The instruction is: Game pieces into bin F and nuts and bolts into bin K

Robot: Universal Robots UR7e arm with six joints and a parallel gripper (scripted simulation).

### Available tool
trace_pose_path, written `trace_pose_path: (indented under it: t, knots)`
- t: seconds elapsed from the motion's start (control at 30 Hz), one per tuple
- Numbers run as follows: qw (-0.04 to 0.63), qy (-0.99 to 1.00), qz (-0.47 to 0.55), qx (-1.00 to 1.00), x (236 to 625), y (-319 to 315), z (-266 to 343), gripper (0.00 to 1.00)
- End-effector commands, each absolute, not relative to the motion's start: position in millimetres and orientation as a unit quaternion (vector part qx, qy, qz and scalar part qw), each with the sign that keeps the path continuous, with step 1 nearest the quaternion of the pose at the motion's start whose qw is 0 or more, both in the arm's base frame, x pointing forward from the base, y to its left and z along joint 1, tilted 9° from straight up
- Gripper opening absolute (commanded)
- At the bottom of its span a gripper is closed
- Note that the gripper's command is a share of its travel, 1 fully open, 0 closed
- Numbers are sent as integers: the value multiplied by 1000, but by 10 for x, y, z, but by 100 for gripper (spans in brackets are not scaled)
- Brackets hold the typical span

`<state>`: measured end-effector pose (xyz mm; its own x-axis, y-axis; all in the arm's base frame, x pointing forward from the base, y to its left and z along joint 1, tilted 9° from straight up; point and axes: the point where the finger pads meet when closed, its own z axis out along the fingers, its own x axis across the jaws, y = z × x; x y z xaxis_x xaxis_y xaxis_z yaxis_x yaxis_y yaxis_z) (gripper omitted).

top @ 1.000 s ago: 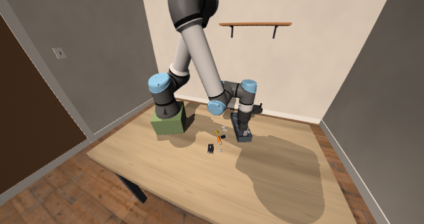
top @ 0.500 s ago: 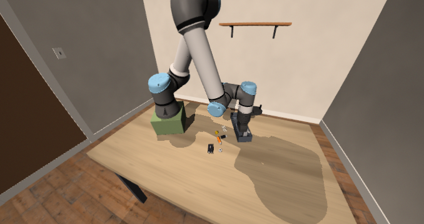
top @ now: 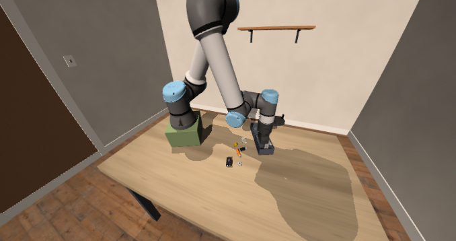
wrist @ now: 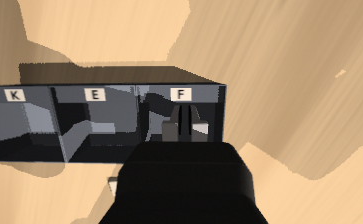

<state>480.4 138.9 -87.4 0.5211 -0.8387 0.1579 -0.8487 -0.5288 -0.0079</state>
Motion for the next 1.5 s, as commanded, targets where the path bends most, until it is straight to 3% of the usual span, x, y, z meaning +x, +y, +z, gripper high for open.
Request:
trace_pose_path:
  t: [0.0, 1.47]
  knots:
    - [35, -484, 72, 871, 4808, 1390, -869, 31]
    - [35, -484, 72, 871, 4780, 1431, -553, 31]
